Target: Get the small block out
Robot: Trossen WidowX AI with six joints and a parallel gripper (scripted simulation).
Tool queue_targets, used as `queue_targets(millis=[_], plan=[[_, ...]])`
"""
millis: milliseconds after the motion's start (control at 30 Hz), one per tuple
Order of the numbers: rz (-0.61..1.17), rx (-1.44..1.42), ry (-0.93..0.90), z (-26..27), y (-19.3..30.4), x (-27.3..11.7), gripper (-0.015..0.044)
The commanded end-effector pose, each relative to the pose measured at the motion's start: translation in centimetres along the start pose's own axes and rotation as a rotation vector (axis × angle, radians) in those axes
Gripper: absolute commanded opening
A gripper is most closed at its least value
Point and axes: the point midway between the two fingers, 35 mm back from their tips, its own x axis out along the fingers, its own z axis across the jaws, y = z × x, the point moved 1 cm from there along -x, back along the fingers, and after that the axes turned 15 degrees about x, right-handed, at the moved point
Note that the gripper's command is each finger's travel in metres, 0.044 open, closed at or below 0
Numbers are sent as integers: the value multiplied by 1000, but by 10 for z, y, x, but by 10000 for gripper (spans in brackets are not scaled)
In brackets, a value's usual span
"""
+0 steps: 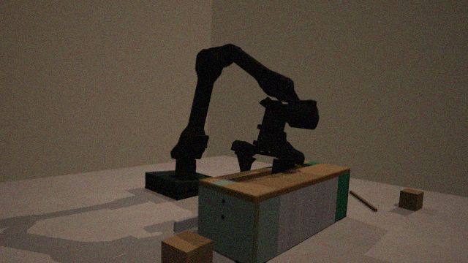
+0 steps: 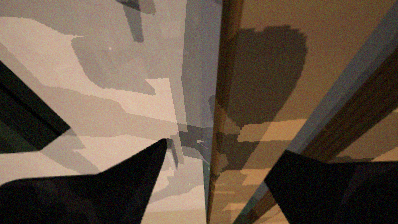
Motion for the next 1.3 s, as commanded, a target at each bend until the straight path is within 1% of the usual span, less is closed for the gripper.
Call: queue_targets(millis=[0, 267, 900, 1267], plan=[[-2, -6, 7, 1, -5, -3, 400], [-2, -6, 7, 3, -10, -5, 400], [0, -6, 7, -2, 7, 1, 400], [-1, -6, 7, 1, -2, -2, 400]])
